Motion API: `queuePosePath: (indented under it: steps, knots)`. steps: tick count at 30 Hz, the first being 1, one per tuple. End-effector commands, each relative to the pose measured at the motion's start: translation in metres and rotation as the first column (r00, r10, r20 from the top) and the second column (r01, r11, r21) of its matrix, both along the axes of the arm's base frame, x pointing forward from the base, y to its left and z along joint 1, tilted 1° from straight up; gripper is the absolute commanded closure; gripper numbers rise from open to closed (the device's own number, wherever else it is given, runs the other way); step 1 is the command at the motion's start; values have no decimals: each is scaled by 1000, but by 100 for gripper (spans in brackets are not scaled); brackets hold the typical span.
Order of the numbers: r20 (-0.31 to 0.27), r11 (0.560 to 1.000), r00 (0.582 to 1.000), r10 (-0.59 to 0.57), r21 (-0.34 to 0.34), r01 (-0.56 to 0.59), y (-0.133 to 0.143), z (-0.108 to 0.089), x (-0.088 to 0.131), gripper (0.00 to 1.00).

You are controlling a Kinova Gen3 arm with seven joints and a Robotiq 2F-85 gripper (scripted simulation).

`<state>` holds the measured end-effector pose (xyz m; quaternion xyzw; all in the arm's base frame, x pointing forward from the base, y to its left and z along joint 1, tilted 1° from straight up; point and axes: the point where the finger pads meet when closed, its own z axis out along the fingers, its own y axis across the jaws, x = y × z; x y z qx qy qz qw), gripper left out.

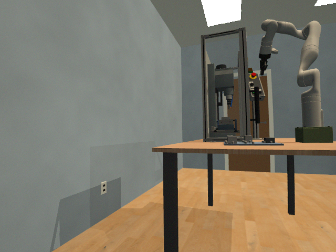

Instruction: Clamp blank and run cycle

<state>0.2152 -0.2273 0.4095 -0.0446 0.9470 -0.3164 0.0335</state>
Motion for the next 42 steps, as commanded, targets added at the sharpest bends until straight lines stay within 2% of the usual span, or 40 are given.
queuePosePath:
  steps: [1,3,8,20,25,37,42]
  knots:
    - [2,1000,1000,2,-3,-2,-2,-1,0,90]
    - [2,1000,1000,2,-3,-2,-2,-1,0,90]
    - [10,974,999,46,-224,-42,-47,1,4,90]
    - [10,974,999,46,-224,-42,-47,1,4,90]
    - [11,922,997,79,-381,-69,-48,1,4,90]
    - [11,922,997,79,-381,-69,-48,1,4,90]
    - [11,922,997,79,-381,-69,-74,-15,7,90]
